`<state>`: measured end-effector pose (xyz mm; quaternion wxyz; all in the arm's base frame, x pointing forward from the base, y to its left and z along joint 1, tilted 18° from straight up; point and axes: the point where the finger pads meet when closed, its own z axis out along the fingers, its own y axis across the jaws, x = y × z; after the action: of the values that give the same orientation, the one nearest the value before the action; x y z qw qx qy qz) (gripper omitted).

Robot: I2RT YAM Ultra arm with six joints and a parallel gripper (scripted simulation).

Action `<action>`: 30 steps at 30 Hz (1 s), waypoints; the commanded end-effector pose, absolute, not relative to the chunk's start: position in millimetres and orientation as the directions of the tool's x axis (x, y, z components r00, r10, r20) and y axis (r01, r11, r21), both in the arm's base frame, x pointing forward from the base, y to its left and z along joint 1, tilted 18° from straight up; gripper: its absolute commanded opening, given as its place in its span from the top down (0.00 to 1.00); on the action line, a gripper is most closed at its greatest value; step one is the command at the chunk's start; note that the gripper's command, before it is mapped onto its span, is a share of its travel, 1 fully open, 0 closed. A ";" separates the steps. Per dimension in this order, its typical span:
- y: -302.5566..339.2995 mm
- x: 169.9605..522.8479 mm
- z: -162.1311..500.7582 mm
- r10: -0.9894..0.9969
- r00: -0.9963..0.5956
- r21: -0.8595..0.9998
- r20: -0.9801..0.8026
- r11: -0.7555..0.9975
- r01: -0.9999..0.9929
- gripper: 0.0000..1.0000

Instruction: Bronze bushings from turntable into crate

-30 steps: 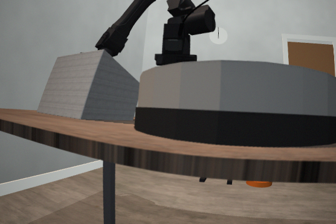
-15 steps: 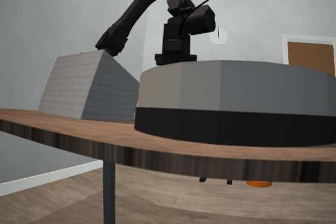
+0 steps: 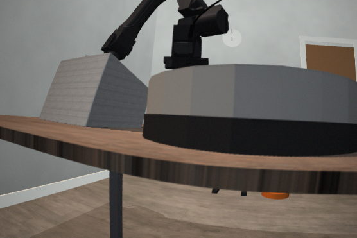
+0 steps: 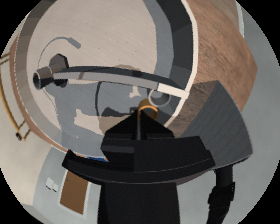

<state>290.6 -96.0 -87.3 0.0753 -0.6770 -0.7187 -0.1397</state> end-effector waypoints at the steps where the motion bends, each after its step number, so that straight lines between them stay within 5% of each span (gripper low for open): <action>1: -112.3 297.1 -61.8 0.961 -0.074 0.125 0.268 0.041 0.991 1.00; 30: -131.5 289.0 3.1 0.961 -0.073 0.123 0.266 0.042 0.992 1.00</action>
<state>285.1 -120.1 -11.2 0.0749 -0.6772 -0.7185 -0.1398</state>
